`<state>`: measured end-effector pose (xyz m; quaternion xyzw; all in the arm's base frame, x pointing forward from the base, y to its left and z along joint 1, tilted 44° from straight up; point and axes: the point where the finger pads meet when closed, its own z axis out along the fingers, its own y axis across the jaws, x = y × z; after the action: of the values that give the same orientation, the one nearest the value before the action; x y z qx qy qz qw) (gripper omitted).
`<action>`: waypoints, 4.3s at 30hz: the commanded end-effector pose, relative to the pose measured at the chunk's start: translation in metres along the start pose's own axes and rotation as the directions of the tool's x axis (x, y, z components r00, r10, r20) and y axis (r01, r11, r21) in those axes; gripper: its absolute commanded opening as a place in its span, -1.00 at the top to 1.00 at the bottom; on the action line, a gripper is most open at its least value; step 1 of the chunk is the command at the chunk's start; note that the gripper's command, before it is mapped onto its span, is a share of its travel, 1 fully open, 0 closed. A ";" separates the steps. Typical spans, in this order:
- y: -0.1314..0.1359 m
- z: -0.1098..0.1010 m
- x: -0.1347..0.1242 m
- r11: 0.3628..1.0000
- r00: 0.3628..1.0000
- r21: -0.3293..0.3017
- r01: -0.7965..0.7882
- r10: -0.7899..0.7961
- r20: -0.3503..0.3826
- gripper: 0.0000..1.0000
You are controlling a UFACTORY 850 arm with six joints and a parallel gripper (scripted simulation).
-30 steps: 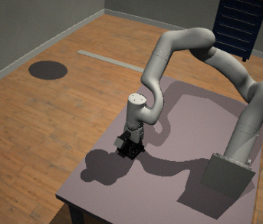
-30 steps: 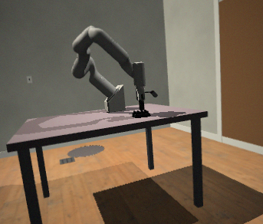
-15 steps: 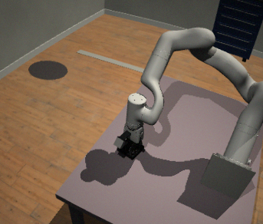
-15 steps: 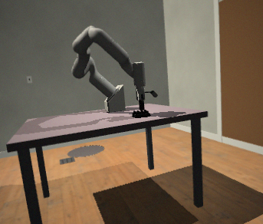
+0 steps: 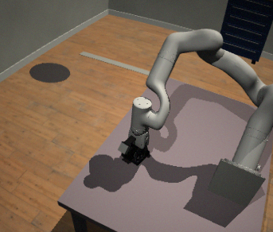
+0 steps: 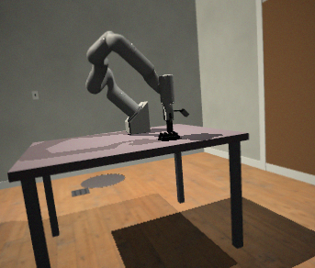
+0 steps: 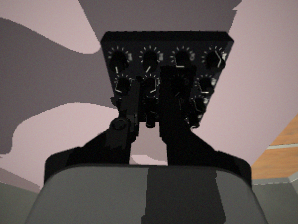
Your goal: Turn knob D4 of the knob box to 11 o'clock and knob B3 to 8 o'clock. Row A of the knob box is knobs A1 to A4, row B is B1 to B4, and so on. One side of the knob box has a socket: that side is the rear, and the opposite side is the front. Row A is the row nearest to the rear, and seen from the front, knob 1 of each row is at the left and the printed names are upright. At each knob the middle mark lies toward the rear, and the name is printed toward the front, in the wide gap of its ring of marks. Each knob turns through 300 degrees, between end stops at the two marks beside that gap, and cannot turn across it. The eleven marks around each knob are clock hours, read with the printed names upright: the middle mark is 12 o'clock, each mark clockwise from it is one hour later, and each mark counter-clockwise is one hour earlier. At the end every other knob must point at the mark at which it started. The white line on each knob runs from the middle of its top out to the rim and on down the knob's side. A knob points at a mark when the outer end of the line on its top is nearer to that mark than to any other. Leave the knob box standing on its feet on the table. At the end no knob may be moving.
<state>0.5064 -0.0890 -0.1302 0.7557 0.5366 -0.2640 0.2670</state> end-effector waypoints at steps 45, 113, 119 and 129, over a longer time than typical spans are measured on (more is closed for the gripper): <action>0.001 0.009 0.000 1.000 1.000 -0.001 0.000 0.000 -0.001 0.61; 0.001 0.009 0.000 0.993 0.993 -0.001 0.119 -0.119 -0.001 0.84; 0.001 0.009 0.000 0.979 0.979 -0.001 0.206 -0.206 0.000 0.84; 0.001 0.009 0.000 0.935 0.935 -0.002 0.354 -0.354 0.000 0.84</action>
<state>0.5053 -0.0955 -0.1371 0.6706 0.6399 -0.2986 0.2276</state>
